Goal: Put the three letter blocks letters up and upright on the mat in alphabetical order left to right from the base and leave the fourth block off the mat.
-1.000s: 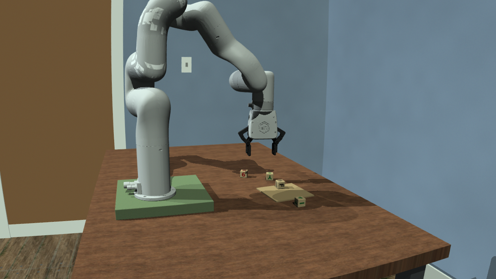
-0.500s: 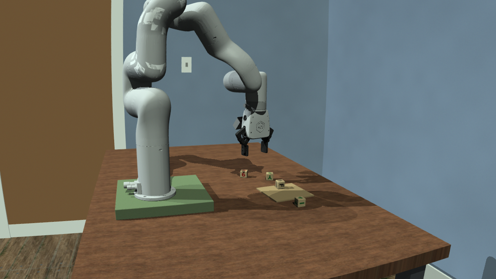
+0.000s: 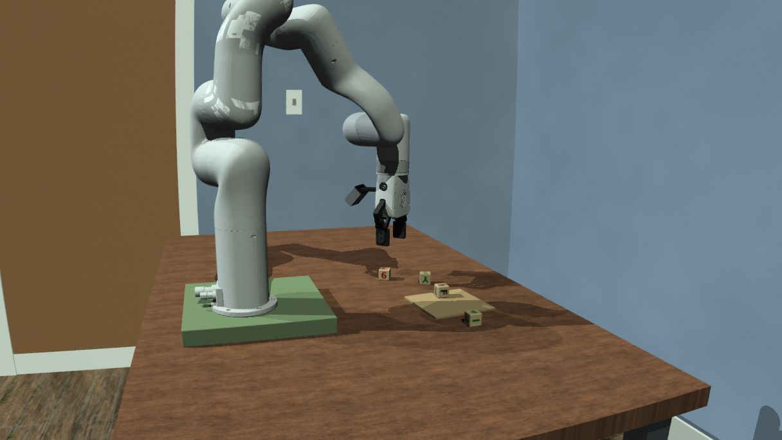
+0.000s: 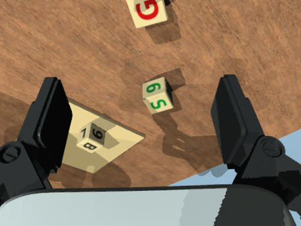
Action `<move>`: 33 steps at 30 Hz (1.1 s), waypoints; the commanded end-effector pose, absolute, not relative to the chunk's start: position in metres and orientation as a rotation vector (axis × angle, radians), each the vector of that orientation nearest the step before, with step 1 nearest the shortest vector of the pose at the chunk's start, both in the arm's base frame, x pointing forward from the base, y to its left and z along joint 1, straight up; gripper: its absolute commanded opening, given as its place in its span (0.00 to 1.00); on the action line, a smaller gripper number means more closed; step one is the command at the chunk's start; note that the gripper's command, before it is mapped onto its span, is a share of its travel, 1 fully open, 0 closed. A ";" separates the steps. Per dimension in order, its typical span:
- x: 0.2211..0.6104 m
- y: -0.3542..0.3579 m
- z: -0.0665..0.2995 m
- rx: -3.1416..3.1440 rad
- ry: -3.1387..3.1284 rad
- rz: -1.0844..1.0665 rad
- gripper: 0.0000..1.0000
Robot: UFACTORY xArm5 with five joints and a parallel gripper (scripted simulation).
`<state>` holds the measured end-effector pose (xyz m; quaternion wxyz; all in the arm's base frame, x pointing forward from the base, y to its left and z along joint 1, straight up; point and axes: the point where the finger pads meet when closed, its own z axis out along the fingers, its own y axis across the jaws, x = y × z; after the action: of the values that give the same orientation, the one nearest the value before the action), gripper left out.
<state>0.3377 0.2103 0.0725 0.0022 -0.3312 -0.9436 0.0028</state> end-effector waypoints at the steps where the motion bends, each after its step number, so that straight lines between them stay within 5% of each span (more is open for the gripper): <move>1: 0.334 0.216 0.073 -0.880 -3.014 0.004 1.00; 13: 0.327 0.226 0.072 -0.607 -3.080 0.004 1.00; 14: 0.327 0.226 0.072 -0.607 -3.080 0.004 0.63; 33: 0.327 0.226 0.072 -0.607 -3.080 0.004 0.63</move>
<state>0.3255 0.2249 0.0712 0.0023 -0.1935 -0.9811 0.0024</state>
